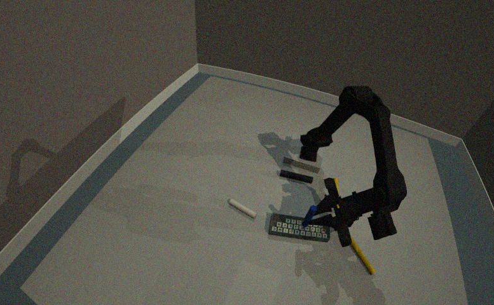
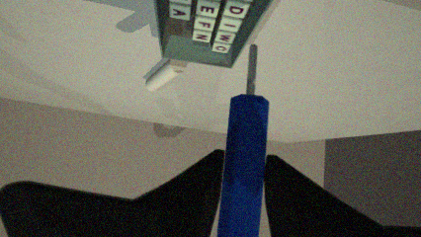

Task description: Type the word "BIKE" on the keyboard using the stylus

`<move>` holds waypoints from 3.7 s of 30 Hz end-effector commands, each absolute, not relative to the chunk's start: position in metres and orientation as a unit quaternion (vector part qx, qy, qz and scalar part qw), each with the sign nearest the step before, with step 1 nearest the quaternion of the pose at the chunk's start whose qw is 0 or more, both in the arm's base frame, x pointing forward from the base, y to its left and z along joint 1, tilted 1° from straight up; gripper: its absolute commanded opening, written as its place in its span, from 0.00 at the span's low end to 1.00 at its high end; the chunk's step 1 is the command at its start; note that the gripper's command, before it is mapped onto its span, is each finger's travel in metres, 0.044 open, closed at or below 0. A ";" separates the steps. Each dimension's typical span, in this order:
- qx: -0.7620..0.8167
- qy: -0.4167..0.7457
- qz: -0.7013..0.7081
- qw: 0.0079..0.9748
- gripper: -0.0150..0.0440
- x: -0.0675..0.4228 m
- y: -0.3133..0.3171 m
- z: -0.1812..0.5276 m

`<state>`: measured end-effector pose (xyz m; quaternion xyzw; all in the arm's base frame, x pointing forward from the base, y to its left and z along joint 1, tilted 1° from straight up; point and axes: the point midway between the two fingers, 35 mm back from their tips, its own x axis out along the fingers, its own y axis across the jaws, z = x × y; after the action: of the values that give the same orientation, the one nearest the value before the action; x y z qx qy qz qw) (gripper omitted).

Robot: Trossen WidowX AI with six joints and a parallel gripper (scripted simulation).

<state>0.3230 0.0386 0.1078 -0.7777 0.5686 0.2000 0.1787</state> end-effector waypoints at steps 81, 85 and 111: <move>-0.862 0.438 0.216 0.137 0.39 0.304 0.099 0.066; -0.862 0.438 0.216 0.137 0.39 0.304 0.099 0.067; -0.862 0.438 0.216 0.137 0.39 0.303 0.098 0.103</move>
<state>0.3019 0.0973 0.1006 -0.8606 0.4392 0.2188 0.1360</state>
